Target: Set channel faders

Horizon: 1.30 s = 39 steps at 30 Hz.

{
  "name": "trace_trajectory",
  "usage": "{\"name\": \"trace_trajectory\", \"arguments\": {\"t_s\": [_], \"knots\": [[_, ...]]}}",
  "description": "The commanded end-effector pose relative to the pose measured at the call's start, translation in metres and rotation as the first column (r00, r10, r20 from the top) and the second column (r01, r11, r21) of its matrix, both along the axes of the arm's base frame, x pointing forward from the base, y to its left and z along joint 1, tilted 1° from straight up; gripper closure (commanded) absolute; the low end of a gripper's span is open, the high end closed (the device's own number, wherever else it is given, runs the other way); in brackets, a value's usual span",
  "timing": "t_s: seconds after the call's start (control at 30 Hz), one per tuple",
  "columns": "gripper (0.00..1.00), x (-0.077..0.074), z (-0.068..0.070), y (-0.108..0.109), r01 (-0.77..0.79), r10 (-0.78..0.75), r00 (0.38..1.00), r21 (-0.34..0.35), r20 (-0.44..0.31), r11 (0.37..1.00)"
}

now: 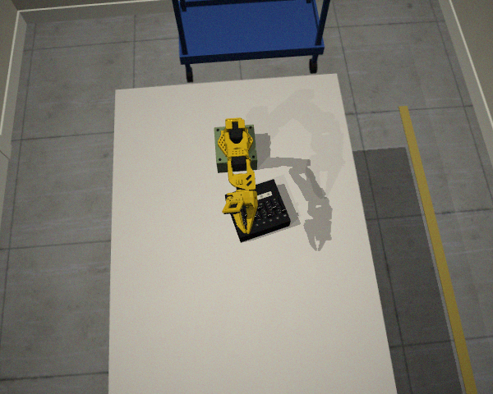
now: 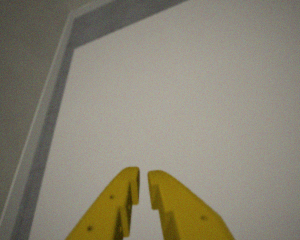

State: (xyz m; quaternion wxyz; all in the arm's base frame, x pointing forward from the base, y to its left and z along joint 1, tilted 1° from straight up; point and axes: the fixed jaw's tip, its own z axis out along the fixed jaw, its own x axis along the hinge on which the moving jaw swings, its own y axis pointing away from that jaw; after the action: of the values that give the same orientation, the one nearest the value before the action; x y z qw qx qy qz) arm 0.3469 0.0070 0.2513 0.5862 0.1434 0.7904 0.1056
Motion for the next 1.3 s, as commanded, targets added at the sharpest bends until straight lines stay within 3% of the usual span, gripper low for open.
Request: {"name": "trace_trajectory", "arguments": {"t_s": [0.0, 0.47, 0.83, 0.9, 1.1, 1.27], "knots": [[1.00, -0.003, -0.004, 0.002, -0.019, 0.018, 1.000, -0.038, -0.024, 0.999], [1.00, -0.011, -0.017, 0.007, -0.109, 0.089, 0.991, -0.216, -0.103, 0.970], [1.00, -0.023, -0.037, 0.014, -0.276, 0.186, 0.954, -0.443, -0.235, 0.853], [1.00, -0.023, -0.037, 0.014, -0.276, 0.186, 0.954, -0.443, -0.235, 0.853], [1.00, -0.033, -0.050, 0.017, -0.400, 0.245, 0.910, -0.560, -0.334, 0.725], [1.00, -0.044, -0.061, 0.020, -0.512, 0.290, 0.857, -0.636, -0.427, 0.577]]}}
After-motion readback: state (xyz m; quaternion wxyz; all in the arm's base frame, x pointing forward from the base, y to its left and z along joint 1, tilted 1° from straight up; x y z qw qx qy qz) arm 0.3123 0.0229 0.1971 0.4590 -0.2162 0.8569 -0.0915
